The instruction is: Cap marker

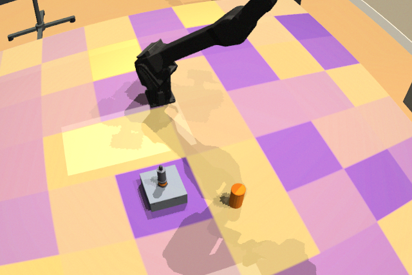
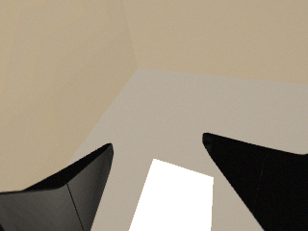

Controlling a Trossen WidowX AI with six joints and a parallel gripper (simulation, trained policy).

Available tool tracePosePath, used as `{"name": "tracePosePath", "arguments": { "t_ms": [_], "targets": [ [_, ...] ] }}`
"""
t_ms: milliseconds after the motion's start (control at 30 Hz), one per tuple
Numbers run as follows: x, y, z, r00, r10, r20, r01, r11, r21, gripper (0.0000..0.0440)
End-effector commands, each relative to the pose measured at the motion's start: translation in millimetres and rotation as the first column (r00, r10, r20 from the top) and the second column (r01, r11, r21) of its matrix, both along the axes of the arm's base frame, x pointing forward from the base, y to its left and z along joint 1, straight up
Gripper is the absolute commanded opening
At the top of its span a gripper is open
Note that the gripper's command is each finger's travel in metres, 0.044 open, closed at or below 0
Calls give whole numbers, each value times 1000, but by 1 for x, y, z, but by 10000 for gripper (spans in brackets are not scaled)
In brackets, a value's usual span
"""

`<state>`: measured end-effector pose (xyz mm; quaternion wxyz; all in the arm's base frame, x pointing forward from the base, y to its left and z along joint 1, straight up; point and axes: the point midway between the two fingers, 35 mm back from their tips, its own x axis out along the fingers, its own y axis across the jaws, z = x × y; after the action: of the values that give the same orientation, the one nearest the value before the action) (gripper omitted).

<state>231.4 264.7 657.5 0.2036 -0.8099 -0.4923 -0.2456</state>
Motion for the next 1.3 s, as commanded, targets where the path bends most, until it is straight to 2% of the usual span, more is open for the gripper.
{"name": "tracePosePath", "arguments": {
  "t_ms": [0, 133, 200, 1267],
  "targets": [
    [-2, -1, 2, 1000, 1, 7, -1, 1000, 8, 376],
    [-10, -2, 10, 999, 12, 33, -14, 999, 42, 279],
    [-15, -2, 14, 999, 17, 46, -20, 998, 60, 244],
    [-79, -24, 67, 970, 41, 238, -122, 934, 336, 331]
  ]
}}
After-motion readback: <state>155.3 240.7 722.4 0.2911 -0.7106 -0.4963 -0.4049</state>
